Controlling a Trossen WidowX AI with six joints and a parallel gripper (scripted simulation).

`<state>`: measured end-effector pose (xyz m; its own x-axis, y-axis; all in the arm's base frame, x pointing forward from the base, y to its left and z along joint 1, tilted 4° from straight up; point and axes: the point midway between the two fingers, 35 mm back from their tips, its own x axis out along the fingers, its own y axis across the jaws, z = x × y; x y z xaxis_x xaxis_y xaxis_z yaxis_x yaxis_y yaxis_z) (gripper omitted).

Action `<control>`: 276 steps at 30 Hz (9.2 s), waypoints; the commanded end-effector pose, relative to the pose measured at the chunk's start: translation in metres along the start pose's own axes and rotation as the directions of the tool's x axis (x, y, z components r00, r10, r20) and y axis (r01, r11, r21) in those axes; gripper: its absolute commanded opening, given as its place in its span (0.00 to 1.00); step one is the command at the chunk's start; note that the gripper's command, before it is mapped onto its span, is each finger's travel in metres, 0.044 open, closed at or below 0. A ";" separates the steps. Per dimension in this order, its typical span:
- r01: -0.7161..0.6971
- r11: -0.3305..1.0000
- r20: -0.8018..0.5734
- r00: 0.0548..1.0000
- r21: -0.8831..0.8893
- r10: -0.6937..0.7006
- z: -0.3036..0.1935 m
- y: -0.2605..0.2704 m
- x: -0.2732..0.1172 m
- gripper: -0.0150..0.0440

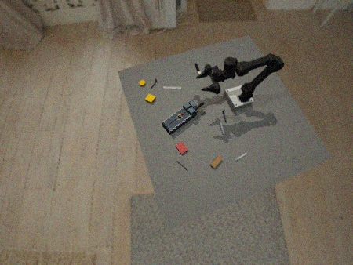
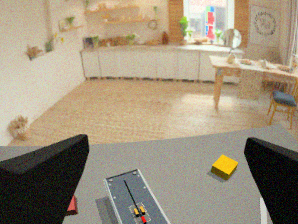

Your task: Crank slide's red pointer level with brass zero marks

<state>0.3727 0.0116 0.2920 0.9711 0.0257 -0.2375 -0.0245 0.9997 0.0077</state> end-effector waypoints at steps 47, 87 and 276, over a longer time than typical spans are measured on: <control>-0.016 0.997 -0.636 0.771 -0.069 -0.032 -0.172 0.018 0.129 1.00; -0.291 0.950 -0.611 0.775 -0.113 0.164 -0.138 -0.014 0.037 1.00; -0.388 0.908 -0.575 0.783 -0.155 0.237 -0.261 -0.080 0.051 0.25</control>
<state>0.3601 -0.0621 0.0330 0.6197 0.2681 -0.7376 -0.4421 0.8958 -0.0458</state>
